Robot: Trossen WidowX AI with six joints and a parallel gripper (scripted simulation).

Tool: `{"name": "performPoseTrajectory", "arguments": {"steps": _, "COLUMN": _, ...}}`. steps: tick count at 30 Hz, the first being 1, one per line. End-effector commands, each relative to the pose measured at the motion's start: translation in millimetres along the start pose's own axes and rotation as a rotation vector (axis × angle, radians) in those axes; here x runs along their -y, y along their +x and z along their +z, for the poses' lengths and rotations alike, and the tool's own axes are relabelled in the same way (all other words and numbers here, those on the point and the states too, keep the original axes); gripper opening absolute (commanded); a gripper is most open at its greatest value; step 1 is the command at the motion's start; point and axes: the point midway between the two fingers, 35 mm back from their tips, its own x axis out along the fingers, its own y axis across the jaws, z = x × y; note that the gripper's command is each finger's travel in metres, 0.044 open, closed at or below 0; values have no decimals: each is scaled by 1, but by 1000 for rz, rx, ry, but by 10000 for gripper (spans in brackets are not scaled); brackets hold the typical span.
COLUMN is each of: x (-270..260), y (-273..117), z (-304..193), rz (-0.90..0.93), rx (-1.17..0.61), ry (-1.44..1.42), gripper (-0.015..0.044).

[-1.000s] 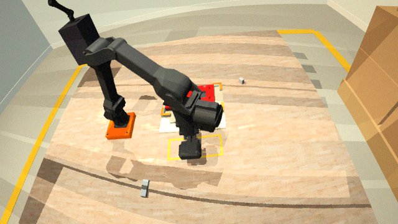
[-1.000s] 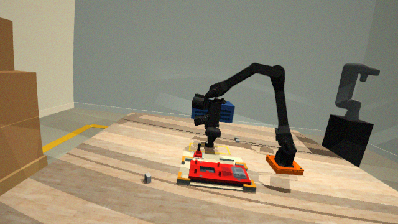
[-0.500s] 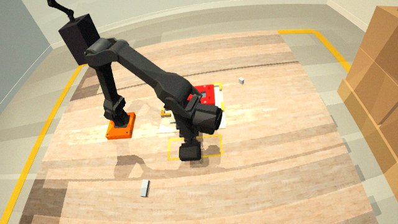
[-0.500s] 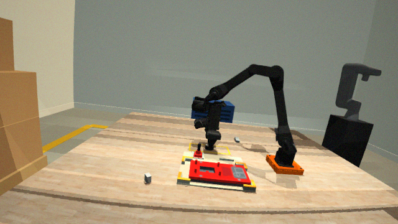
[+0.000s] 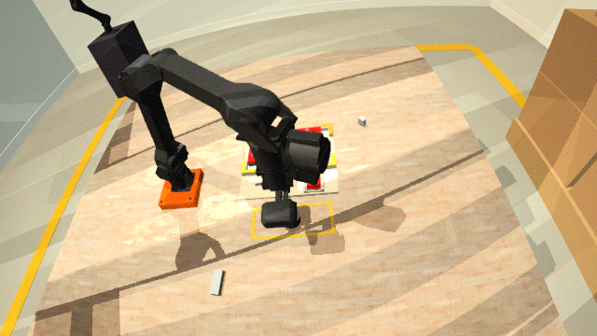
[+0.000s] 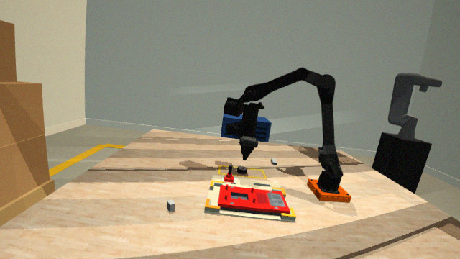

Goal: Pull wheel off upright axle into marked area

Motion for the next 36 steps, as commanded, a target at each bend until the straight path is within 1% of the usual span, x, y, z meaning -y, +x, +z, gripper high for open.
{"name": "performPoseTrajectory", "arguments": {"steps": 1, "x": -7, "y": -11, "z": -17, "rz": 4, "rx": -11, "ry": -1, "gripper": 405}}
{"name": "performPoseTrajectory", "arguments": {"steps": 2, "x": -11, "y": -17, "z": -24, "rz": 4, "rx": -11, "ry": -1, "gripper": 431}}
{"name": "performPoseTrajectory", "arguments": {"steps": 3, "x": -14, "y": -23, "z": -32, "rz": 4, "rx": -12, "ry": -1, "gripper": 440}}
{"name": "performPoseTrajectory", "arguments": {"steps": 10, "x": -35, "y": -51, "z": -80, "rz": 3, "rx": -17, "ry": -3, "gripper": 440}}
{"name": "performPoseTrajectory", "arguments": {"steps": 36, "x": -36, "y": -51, "z": -82, "rz": 3, "rx": -17, "ry": -3, "gripper": 440}}
